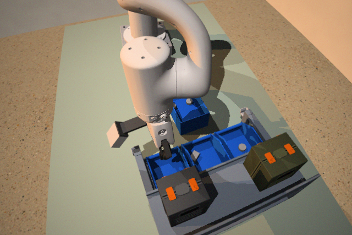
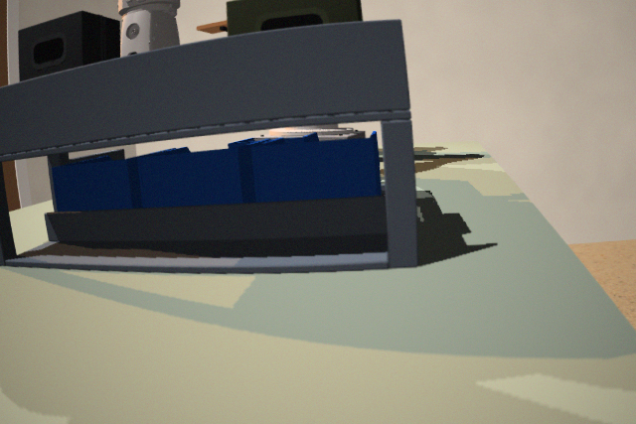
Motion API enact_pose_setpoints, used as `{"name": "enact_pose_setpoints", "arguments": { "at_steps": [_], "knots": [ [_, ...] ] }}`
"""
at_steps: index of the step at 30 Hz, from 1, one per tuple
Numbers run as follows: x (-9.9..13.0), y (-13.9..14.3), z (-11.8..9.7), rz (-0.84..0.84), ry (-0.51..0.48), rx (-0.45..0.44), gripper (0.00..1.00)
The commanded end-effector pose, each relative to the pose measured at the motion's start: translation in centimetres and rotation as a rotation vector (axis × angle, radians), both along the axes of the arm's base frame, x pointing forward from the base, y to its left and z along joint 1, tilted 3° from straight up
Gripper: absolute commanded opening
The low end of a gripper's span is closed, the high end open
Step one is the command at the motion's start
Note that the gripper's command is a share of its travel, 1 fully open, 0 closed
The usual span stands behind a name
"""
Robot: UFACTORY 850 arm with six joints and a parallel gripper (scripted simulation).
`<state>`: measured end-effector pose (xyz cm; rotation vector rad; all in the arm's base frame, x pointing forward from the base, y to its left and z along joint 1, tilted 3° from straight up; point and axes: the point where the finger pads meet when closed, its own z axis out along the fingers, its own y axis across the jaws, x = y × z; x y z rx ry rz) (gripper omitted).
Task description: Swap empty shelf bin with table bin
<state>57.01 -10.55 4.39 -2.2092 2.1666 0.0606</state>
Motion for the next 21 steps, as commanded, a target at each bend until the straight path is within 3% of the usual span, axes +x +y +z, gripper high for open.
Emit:
{"name": "enact_pose_setpoints", "arguments": {
  "at_steps": [1, 21],
  "knots": [
    [0.1, 0.0, -0.8, 0.0, -0.002, 0.0, 0.95],
    [0.1, 0.2, -3.5, 0.0, -0.002, 0.0, 0.95]
  ]
}}
